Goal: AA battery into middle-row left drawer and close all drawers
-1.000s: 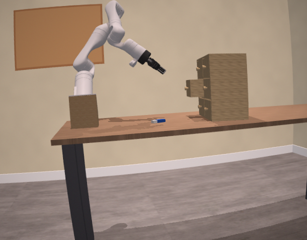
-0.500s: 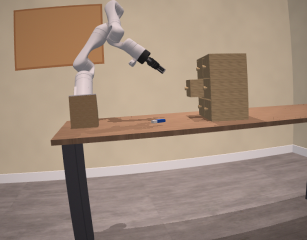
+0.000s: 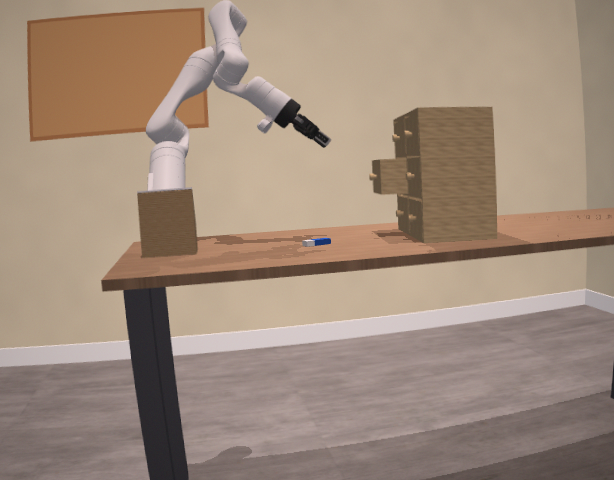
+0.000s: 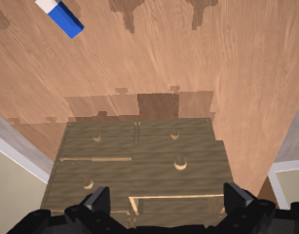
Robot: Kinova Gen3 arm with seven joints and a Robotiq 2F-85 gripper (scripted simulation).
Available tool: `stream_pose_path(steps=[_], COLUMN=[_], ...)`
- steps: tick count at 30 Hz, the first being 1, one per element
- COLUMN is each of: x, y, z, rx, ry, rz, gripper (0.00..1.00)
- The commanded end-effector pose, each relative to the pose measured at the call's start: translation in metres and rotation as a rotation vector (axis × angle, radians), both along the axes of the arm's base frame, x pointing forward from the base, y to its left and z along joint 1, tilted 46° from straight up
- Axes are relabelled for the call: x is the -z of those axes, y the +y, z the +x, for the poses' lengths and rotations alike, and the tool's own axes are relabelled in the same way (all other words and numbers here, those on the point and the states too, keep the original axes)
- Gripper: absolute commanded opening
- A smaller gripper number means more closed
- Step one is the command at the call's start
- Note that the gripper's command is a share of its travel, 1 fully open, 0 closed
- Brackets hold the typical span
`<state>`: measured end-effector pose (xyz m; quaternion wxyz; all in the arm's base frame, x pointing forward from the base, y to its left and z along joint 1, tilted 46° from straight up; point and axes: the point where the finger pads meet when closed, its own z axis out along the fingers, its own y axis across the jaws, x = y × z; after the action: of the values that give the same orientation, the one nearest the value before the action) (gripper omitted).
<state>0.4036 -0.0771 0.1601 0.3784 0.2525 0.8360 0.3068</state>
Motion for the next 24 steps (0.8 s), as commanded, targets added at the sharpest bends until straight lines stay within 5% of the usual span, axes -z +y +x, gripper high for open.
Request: stream_pose_path(steps=[1, 24], x=[-0.0014, -0.0036], y=[-0.0032, -0.0041], z=[0.0007, 0.0001], rx=[0.003, -0.04], ry=[0.002, 0.045], rz=[0.001, 0.018], gripper=[1.0, 1.0])
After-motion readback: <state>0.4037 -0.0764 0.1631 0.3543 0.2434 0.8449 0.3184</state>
